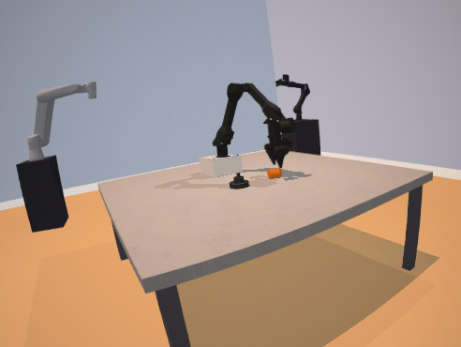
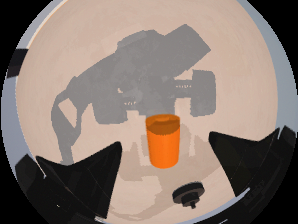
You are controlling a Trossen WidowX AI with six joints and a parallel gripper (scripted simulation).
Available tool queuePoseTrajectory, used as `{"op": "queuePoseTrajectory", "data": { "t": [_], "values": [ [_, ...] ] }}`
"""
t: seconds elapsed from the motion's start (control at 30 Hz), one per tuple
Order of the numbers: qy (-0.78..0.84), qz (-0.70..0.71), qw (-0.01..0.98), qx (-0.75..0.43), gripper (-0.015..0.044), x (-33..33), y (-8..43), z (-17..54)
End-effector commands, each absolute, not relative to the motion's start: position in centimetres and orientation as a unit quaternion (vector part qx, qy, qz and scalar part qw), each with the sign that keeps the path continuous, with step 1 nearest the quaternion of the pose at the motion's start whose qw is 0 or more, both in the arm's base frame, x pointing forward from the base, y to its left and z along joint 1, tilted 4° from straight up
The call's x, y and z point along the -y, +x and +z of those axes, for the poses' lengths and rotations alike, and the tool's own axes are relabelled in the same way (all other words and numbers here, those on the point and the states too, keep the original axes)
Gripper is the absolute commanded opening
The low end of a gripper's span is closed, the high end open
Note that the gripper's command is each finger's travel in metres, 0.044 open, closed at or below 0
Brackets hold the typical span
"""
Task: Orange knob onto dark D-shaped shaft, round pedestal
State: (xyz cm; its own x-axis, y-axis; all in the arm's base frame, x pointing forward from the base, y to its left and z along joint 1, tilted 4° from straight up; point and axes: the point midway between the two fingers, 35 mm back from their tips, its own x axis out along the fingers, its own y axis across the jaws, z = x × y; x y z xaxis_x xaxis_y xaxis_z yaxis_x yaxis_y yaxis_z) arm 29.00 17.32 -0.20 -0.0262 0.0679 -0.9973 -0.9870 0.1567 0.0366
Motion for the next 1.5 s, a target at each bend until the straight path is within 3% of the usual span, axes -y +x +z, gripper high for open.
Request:
{"op": "queuePoseTrajectory", "data": {
  "t": [0.0,0.73,1.0,1.27,1.47],
  "values": [
    [-0.437,0.482,0.544,-0.53,0.044,-17.3,29.0,-1.0],
    [-0.436,0.482,0.544,-0.53,0.044,-17.4,28.8,-4.3],
    [-0.436,0.482,0.544,-0.53,0.024,-17.4,28.8,-4.3],
    [-0.436,0.482,0.544,-0.53,0.024,-17.4,28.8,-4.3],
    [-0.436,0.482,0.544,-0.53,0.02,-17.4,28.8,-4.3]
  ]
}}
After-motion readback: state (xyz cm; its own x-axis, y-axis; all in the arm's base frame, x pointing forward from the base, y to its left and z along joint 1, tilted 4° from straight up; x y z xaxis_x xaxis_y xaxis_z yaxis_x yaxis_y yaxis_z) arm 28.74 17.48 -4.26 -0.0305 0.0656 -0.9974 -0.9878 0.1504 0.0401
